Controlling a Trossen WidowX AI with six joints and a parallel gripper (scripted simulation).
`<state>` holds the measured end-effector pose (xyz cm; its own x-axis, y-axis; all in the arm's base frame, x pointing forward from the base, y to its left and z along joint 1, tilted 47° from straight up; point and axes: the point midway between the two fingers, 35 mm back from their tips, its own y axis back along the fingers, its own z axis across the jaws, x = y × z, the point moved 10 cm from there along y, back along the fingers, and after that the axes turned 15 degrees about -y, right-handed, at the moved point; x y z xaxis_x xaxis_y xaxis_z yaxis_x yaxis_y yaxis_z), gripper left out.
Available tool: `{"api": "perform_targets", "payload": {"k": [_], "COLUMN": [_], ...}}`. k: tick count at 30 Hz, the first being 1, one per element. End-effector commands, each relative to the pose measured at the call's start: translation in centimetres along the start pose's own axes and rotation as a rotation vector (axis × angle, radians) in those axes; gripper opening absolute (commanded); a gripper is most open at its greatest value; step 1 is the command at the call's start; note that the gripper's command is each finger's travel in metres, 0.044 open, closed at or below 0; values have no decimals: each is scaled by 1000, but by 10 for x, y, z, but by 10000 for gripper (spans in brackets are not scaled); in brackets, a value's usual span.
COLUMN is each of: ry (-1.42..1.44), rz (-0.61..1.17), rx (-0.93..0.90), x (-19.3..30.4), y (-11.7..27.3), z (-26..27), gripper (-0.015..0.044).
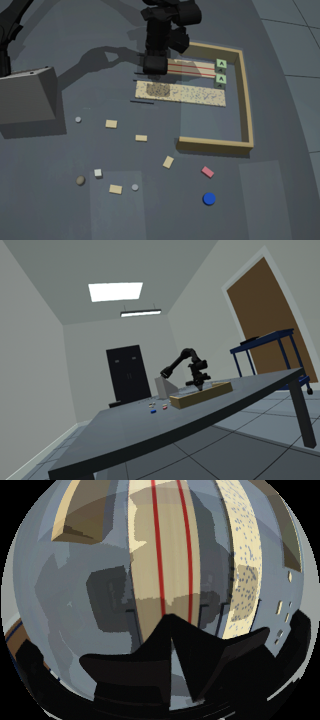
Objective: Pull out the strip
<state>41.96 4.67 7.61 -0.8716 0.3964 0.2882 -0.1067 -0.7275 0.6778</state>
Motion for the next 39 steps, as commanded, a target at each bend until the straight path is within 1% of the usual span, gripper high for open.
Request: {"api": "perform_targets", "payload": {"k": [1,39], "ry": [-2,-4], "rz": [6,8], "rx": [7,7], "x": [7,63], "y": [-3,-5], "z": [-1,-15], "gripper": [0,0]}}
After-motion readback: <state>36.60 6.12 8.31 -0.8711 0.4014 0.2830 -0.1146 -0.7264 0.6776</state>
